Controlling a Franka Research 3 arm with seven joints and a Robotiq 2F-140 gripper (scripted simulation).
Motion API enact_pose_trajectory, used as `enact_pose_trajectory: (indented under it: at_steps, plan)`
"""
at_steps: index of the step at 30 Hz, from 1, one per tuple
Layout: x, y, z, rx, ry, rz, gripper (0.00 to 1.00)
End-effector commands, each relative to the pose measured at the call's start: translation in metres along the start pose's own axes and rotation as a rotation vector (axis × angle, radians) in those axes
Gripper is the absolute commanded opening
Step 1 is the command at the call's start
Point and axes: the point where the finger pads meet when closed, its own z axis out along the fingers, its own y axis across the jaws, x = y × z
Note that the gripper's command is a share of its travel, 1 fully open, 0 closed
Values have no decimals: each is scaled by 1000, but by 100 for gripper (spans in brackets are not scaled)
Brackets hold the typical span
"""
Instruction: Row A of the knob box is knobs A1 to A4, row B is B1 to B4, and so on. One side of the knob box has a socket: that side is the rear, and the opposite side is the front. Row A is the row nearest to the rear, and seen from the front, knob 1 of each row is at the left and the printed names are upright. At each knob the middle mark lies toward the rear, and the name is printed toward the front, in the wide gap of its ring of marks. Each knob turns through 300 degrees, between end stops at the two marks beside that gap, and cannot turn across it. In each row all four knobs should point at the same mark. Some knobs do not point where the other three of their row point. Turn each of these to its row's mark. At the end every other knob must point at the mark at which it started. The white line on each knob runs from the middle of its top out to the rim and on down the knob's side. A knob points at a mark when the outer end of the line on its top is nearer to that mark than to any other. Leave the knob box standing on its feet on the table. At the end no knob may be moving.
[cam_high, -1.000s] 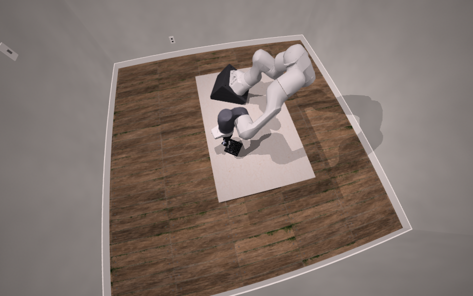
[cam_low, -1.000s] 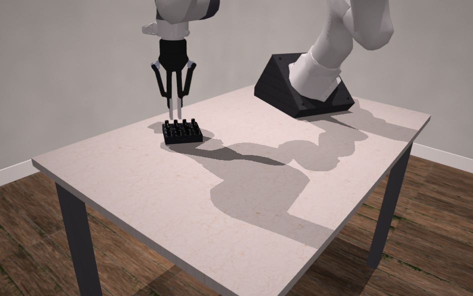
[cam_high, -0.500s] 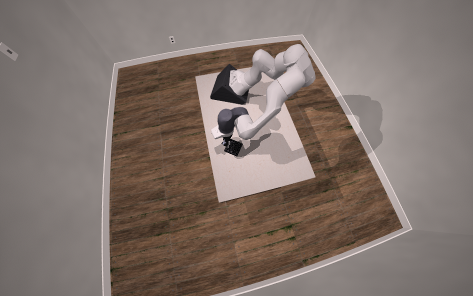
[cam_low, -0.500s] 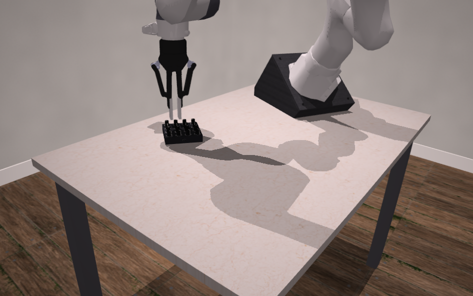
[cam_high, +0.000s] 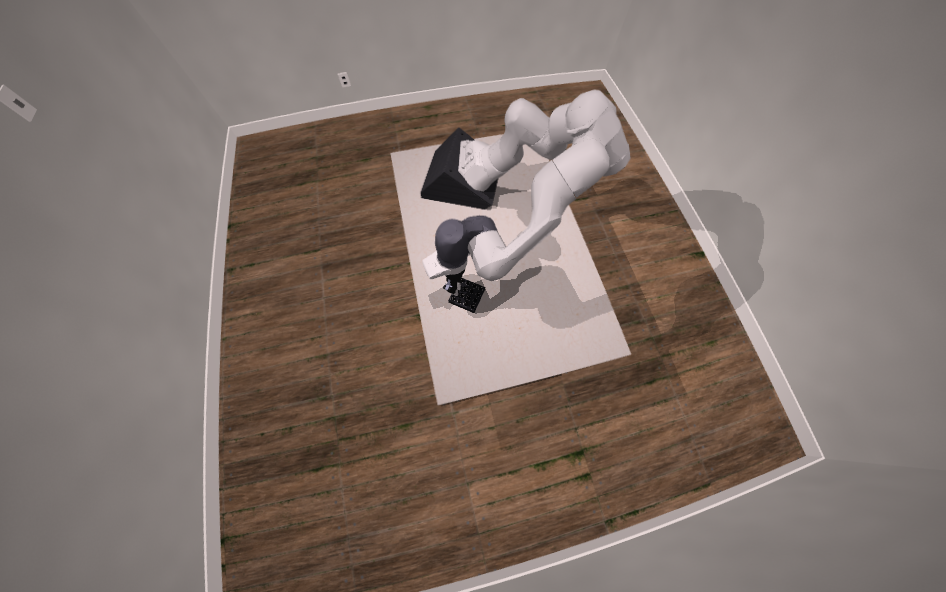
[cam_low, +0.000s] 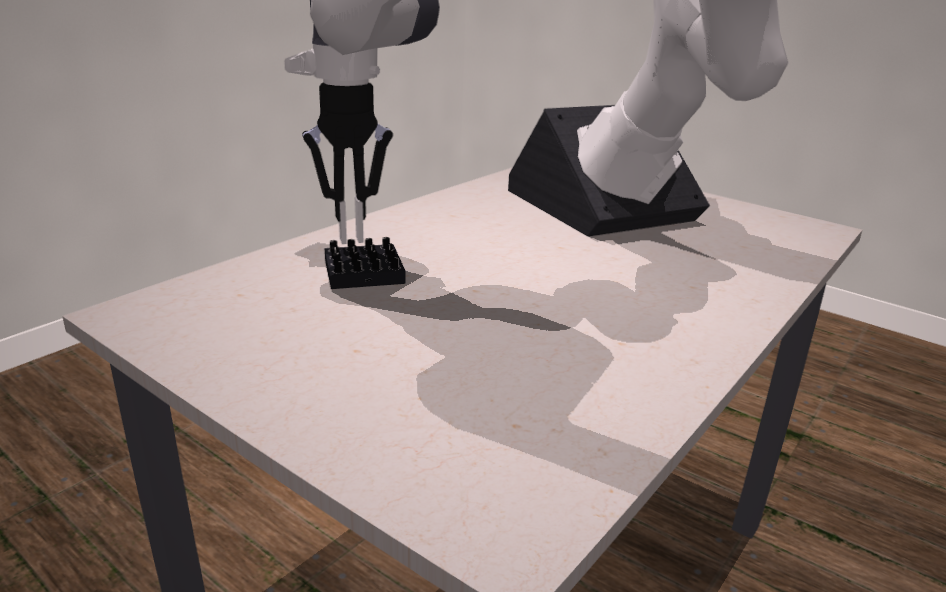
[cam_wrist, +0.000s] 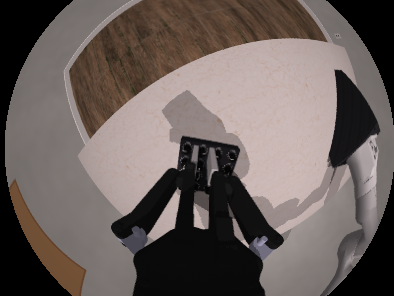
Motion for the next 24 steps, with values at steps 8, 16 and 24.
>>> enact_pose_trajectory:
  at_steps: [8,16,24]
  plan:
    - [0,-2,7,5,2,-9,12]
    - [0,-2,8,5,2,-9,12]
    - [0,-2,8,5,2,-9,12]
